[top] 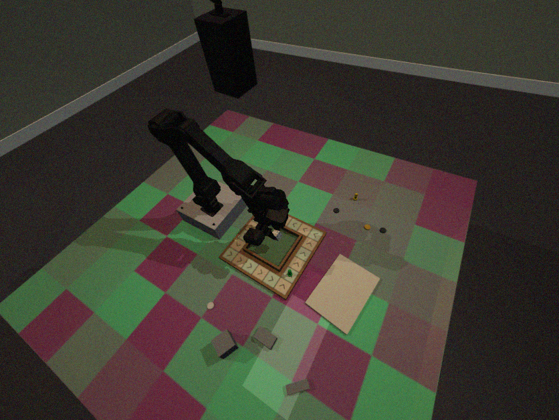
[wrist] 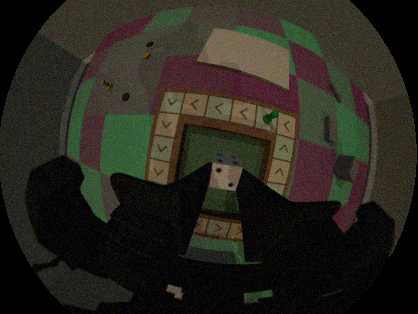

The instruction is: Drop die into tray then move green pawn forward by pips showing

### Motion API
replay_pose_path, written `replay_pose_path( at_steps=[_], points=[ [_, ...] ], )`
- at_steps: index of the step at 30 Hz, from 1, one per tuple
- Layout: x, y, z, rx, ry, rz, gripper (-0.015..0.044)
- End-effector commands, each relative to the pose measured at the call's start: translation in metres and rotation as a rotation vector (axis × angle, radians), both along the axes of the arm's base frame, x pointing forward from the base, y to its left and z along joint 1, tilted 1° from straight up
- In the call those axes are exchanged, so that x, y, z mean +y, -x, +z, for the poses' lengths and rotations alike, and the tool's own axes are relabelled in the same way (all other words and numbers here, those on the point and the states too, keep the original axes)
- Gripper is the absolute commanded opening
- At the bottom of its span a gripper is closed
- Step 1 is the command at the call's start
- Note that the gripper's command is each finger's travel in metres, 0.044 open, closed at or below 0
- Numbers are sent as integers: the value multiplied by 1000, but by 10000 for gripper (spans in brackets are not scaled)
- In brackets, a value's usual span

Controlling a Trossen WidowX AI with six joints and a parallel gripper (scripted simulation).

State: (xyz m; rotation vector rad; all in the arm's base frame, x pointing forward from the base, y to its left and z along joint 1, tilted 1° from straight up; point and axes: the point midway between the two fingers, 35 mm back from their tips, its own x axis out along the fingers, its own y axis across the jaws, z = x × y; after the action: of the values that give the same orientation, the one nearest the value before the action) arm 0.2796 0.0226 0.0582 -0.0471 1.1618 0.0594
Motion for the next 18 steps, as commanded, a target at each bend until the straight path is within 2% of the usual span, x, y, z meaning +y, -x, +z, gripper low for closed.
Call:
replay_pose_path(
  at_steps=[1, 10, 18],
  points=[
    [0, -1, -2, -166, -11, 1, 0],
    [0, -2, -3, -466, -35, 2, 0],
    [1, -4, -3, -488, -37, 2, 0]
  ],
)
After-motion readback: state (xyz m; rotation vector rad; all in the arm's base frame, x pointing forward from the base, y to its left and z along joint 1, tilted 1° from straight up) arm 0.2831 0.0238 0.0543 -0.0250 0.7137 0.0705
